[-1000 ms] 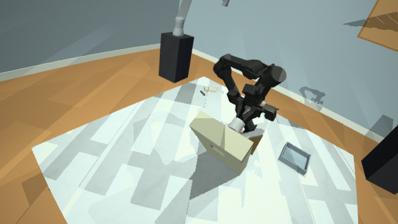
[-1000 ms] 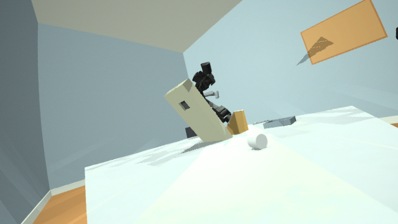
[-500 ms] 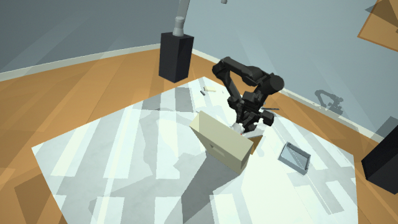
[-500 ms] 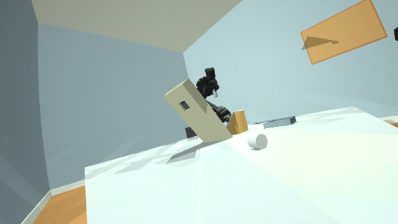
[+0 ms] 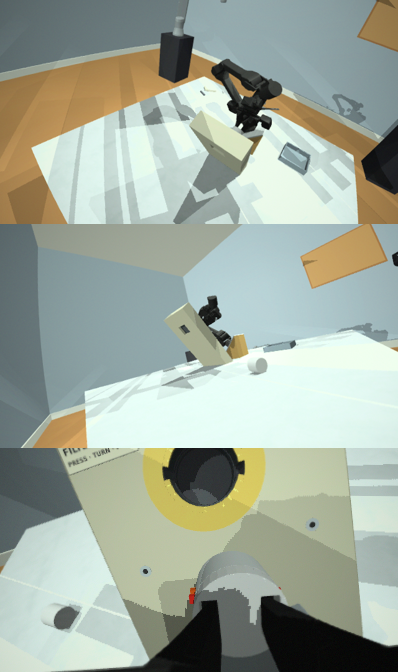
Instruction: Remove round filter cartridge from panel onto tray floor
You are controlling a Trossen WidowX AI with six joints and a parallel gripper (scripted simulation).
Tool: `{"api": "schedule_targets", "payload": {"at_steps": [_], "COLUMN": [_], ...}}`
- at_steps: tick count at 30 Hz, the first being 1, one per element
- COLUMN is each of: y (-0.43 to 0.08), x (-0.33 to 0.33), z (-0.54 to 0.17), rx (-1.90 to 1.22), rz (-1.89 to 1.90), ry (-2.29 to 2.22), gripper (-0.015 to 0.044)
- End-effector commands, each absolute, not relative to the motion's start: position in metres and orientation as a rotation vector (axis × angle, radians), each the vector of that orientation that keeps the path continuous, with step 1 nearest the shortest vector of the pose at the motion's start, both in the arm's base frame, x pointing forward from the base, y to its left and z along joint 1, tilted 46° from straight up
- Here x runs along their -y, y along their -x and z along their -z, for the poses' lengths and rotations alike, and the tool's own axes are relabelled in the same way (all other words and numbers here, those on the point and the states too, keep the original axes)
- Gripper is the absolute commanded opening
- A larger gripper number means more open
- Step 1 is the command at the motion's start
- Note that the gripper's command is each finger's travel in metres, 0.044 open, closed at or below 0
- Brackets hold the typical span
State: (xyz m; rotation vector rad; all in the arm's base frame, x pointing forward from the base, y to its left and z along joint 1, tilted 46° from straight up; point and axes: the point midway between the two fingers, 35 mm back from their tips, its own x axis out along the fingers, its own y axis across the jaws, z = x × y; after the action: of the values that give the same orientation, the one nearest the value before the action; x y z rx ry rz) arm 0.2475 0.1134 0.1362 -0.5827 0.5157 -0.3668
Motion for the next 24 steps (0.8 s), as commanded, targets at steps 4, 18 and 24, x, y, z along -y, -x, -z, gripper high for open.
{"api": "schedule_targets", "payload": {"at_steps": [4, 18, 24], "y": [-0.248, -0.273, -0.281], "x": [-0.114, -0.146, -0.156], "z": [-0.136, -0.173, -0.184], "rx": [-0.516, -0.506, -0.506], "rz": [0.367, 0.37, 0.37], "ry": [0.583, 0.571, 0.571], "gripper": [0.0108, 0.0108, 0.0108]}}
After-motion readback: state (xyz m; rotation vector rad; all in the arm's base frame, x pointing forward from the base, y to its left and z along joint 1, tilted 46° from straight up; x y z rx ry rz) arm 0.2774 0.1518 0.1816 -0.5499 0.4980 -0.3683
